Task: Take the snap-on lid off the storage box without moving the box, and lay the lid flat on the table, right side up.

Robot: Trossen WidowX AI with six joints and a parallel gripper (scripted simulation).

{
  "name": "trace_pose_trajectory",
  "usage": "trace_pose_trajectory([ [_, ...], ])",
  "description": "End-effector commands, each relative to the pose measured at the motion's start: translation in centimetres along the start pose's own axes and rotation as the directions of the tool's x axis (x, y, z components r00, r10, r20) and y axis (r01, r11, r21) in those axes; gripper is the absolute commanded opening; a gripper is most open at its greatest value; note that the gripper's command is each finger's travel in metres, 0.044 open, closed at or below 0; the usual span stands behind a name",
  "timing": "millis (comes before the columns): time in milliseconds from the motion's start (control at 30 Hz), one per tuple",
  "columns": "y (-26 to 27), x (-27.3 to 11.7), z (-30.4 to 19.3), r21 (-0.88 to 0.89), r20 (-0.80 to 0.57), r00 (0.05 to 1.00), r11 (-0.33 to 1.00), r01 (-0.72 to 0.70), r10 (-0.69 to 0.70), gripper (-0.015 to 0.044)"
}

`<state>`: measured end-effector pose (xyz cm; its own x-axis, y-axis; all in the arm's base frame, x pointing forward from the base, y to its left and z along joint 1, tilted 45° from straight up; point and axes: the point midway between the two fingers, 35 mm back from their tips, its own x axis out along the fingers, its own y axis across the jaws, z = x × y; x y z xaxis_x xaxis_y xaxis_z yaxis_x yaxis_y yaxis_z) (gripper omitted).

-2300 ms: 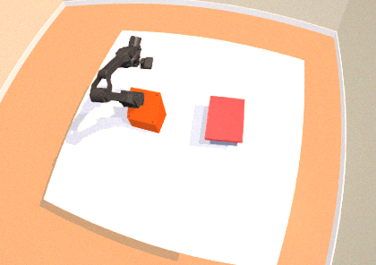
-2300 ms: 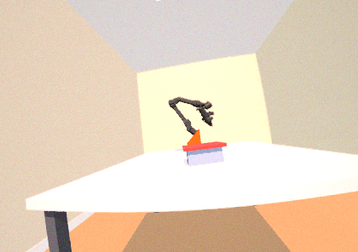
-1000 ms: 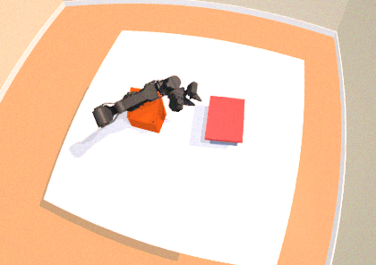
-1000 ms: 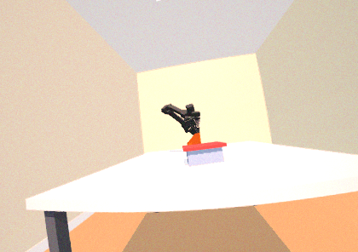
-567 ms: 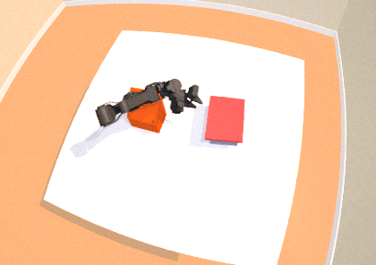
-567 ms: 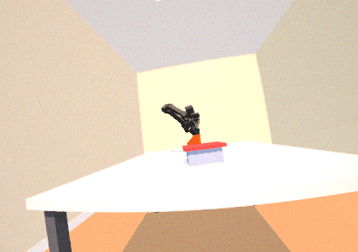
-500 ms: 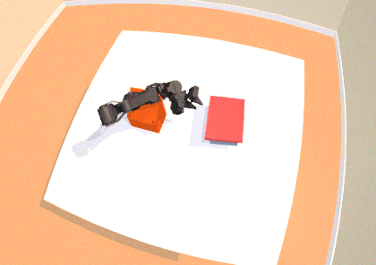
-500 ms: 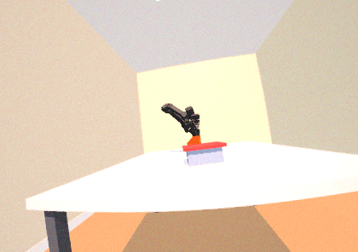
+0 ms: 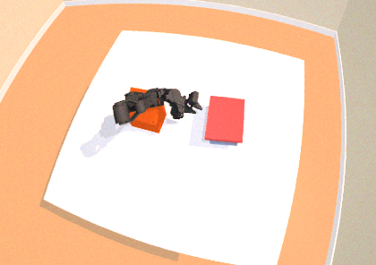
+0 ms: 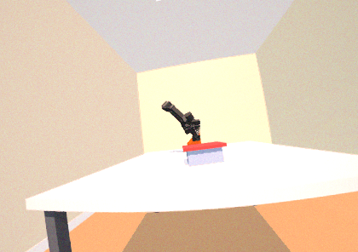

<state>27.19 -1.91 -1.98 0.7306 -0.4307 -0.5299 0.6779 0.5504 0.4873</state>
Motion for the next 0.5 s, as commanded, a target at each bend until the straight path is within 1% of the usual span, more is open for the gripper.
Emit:
trace_pose_trajectory([
  [0,-0.2,0.4,-0.1,-0.007,-0.006,1.000,1.000,0.001,-0.002,0.0235],
  [467,0.0,2.5,-0.1,-0.007,-0.007,1.000,1.000,0.004,-0.004,0.0235],
])
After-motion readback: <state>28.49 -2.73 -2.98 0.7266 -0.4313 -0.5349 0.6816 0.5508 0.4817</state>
